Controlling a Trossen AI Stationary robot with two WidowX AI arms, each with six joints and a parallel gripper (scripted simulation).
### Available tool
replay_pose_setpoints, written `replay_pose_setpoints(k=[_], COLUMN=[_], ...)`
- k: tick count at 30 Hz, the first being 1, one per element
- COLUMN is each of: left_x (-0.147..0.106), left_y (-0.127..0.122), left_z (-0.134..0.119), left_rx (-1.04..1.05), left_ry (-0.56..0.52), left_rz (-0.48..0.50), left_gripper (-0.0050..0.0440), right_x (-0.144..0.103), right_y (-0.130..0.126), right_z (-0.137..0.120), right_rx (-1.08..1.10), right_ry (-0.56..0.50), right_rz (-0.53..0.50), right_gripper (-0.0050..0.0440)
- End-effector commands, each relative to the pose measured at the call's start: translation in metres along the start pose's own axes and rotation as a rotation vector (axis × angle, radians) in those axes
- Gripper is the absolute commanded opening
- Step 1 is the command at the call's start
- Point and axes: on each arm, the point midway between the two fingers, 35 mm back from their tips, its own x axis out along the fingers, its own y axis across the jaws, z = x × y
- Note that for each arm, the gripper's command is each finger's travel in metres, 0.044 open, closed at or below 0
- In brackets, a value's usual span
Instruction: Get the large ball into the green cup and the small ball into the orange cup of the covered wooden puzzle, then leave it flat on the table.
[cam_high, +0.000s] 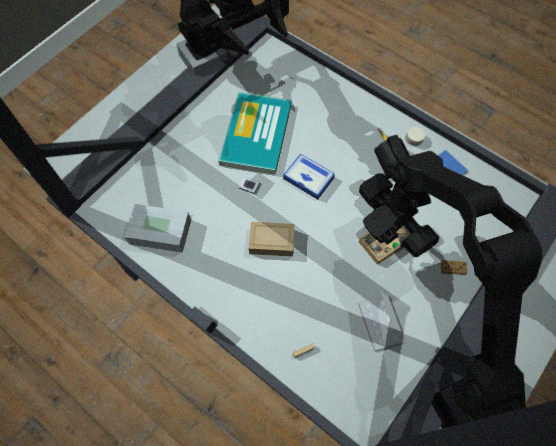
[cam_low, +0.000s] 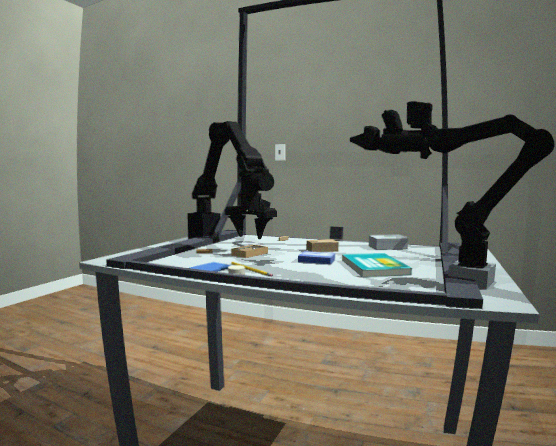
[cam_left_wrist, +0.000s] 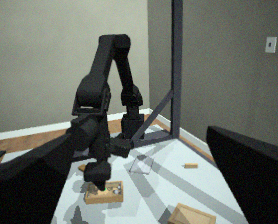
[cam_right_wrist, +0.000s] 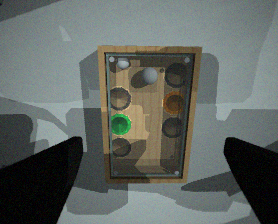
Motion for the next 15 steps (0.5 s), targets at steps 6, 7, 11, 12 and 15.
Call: replay_pose_setpoints(k=[6, 7, 11, 12, 15], left_x=[-0.001, -0.001, -0.001, -0.001, -0.001], left_y=[0.000, 0.000, 0.000, 0.000, 0.000], left_z=[0.008, 0.008, 0.008, 0.008, 0.008], left_rx=[0.000, 0.000, 0.000, 0.000, 0.000], left_ry=[-0.020, -0.020, -0.020, -0.020, -0.020], left_rz=[0.000, 0.000, 0.000, 0.000, 0.000], left_gripper=[0.0400, 0.0400, 0.0400, 0.0400, 0.0400], right_x=[0.012, 0.014, 0.021, 0.022, 0.026], right_y=[0.001, 0.001, 0.002, 0.002, 0.001], right_z=[0.001, 0.001, 0.002, 0.001, 0.001], right_rx=[0.002, 0.002, 0.002, 0.002, 0.002], right_ry=[-0.003, -0.003, -0.003, -0.003, -0.002], right_rz=[0.001, 0.002, 0.005, 0.004, 0.001], right_gripper=[0.0400, 0.0400, 0.0400, 0.0400, 0.0400])
